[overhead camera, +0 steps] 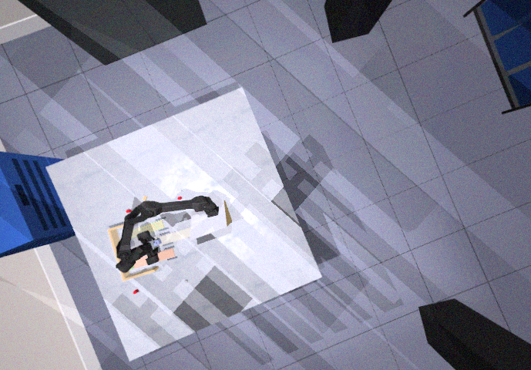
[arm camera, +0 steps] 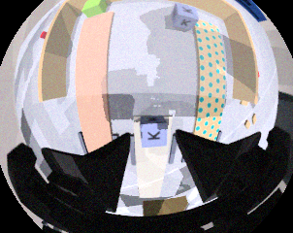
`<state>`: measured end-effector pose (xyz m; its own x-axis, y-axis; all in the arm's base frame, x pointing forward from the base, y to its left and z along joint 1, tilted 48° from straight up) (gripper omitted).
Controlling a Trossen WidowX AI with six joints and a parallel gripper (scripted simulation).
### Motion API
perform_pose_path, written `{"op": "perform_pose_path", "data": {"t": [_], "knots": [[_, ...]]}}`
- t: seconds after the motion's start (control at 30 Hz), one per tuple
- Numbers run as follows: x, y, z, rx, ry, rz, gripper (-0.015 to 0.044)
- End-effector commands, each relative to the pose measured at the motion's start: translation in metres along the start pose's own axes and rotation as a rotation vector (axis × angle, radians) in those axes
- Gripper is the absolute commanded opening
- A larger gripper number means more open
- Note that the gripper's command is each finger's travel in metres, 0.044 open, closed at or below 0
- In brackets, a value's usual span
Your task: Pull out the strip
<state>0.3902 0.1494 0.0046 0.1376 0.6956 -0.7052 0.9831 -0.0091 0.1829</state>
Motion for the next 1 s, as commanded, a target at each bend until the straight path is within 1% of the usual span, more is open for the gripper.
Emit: {"op": "perform_pose_path", "data": {"t": [0.0, 0.37, 0.5, 0.63, 0.87, 0.97], "knots": [[0.0, -0.001, 0.008, -0.002, -0.006, -0.008, 0.025], [-0.001, -0.002, 0.025, -0.002, -0.008, -0.008, 0.025], [-0.001, -0.002, 0.027, -0.002, -0.008, -0.008, 0.025], [-0.001, -0.001, 0.024, 0.001, -0.003, 0.0, 0.0145], [-0.001, -0.001, 0.024, 0.001, -0.003, 0.0, 0.0098], [-0.002, -0.001, 0.024, 0.001, -0.003, 0.0, 0.002]]}}
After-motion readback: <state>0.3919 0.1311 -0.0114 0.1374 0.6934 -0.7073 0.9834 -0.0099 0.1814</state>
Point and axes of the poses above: the point midway between the two fingers, 35 mm back from their tips, its own z axis out along the fingers, its own x axis across the jaws, y = z × x, the point moved 8 cm from there along -z, back along the fingers, and after that the axes turned 13 degrees about z, right-handed, at the moved point
